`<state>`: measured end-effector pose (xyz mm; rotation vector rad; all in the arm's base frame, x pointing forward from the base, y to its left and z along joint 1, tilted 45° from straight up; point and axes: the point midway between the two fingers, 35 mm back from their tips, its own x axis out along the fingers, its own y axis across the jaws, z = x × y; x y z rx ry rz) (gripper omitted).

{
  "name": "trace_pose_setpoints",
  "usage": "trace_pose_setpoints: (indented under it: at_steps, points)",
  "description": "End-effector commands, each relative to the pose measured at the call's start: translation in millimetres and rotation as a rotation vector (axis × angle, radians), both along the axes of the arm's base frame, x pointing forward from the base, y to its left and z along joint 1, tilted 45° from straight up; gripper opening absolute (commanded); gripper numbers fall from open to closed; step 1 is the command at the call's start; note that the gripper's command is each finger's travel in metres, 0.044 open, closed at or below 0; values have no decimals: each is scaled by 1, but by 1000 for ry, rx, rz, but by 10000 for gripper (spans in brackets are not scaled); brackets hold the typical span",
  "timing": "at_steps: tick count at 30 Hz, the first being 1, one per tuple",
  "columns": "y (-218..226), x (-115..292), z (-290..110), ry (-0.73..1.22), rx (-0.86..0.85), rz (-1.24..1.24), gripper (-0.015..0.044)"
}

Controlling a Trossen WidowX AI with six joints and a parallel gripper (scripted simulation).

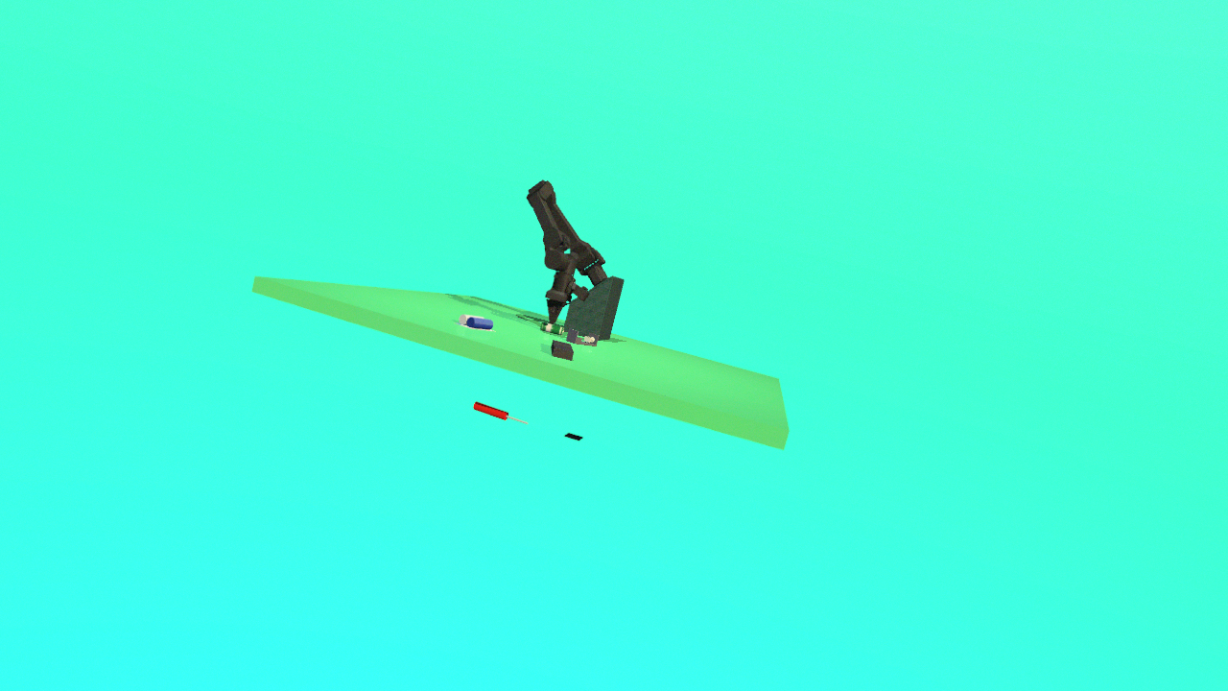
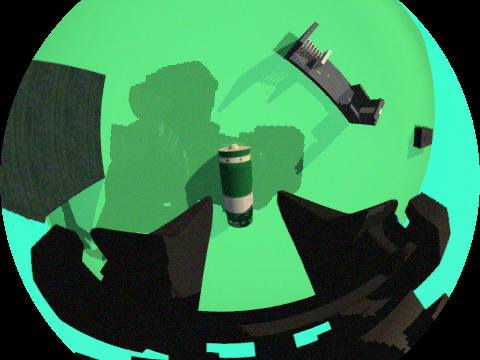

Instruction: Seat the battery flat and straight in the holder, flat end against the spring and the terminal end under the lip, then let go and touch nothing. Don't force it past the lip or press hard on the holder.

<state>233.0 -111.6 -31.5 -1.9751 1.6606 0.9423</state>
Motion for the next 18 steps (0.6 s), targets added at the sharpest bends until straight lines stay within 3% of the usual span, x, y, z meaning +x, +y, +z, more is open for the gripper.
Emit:
trace_pose_setpoints:
  at_steps: [1,14,18]
  points:
    - [-5,-4,-7,18,2,4,250]
    - [-18,-4,-19,19,-3,7,250]
    - [-18,-4,-19,19,-3,7,145]
